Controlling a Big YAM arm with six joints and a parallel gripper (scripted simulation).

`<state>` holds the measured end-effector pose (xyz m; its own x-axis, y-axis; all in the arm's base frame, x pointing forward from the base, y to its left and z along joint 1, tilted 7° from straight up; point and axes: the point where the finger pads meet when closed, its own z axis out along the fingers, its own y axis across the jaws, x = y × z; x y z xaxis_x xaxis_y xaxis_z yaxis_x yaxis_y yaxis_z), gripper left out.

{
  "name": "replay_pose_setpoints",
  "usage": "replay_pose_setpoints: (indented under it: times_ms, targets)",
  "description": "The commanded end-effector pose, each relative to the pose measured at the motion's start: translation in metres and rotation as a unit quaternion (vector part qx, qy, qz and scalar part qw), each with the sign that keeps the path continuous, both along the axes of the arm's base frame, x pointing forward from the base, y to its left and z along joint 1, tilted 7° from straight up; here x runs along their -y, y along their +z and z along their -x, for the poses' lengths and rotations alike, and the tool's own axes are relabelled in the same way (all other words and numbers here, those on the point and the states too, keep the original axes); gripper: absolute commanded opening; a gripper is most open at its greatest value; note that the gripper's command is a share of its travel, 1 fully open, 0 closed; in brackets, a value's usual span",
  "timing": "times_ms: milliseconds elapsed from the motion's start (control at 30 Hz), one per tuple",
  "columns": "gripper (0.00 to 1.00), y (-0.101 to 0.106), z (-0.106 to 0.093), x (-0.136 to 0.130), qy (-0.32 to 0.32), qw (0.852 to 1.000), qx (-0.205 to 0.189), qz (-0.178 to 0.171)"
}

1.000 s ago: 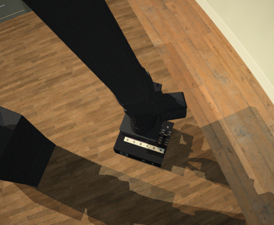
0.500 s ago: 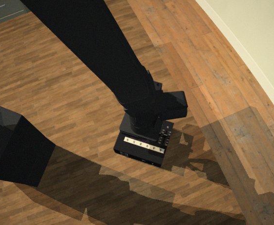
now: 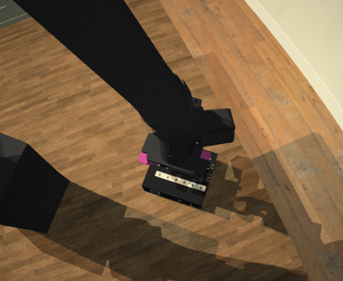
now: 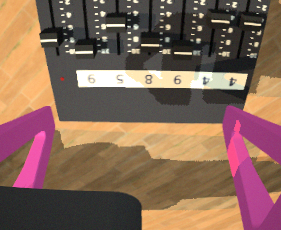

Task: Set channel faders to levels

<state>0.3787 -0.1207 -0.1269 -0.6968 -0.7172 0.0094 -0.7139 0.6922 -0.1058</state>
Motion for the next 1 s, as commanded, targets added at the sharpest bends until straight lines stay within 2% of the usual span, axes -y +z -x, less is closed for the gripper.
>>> replay_pose_setpoints:
  times_ms: [0,33,100,133,333,467,967]
  targets:
    - [1.0,0.036,-0.011,-0.003,-0.001,1.0,0.021,0.004]
    - [1.0,0.043,-0.012,-0.004,-0.001,1.0,0.023,0.004]
    - [1.0,0.043,-0.012,-0.004,-0.001,1.0,0.023,0.004]
    - [1.0,0.051,-0.018,0.0,-0.004,1.0,0.029,0.006]
    - [1.0,0.081,-0.015,-0.005,-0.001,1.0,0.029,0.006]
    - [1.0,0.093,-0.019,-0.002,-0.004,0.999,0.035,0.008]
    - [1.0,0.091,-0.019,-0.002,-0.004,0.999,0.031,0.007]
